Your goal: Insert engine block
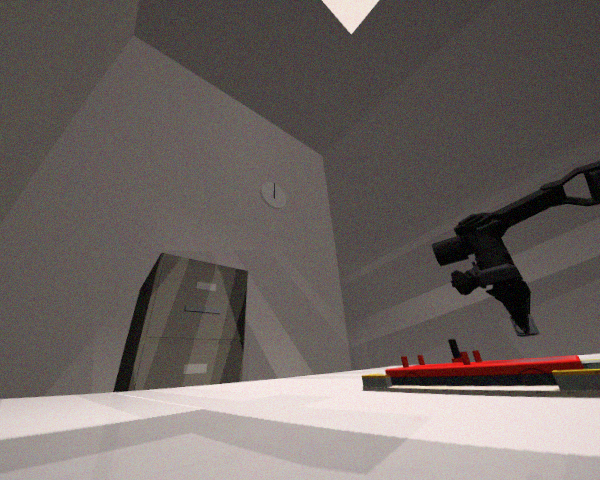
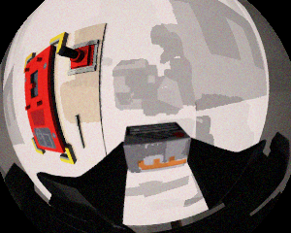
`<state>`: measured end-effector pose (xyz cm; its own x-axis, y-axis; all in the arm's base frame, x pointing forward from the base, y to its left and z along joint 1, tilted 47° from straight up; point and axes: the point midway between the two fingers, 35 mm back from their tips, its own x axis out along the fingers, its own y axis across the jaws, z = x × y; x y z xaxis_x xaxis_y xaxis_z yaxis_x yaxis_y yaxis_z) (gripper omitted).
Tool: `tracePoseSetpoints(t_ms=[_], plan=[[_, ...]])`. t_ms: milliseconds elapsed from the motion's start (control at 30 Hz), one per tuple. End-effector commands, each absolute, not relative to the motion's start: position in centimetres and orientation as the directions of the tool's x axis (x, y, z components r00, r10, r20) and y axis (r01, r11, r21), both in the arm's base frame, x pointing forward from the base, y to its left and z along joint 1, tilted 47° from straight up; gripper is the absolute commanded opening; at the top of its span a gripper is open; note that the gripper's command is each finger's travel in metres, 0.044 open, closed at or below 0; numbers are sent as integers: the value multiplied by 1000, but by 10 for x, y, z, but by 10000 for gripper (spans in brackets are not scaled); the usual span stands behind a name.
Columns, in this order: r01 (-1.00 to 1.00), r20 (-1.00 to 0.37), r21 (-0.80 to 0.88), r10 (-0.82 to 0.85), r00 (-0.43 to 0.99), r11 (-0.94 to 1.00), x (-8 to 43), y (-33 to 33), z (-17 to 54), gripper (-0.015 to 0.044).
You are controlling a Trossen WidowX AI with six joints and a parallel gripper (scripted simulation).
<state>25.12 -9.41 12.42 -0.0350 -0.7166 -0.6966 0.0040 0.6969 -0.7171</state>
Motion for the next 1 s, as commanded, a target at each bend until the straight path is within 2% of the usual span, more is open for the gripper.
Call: tracePoseSetpoints(t_ms=[0, 633, 967], plan=[[5, -700, -714, -713, -37, 701, 253, -85, 130, 0], [4, -690, -724, -723, -41, 690, 247, -45, 173, 0], [5, -689, -724, -724, -37, 690, 247, -59, 161, 0]])
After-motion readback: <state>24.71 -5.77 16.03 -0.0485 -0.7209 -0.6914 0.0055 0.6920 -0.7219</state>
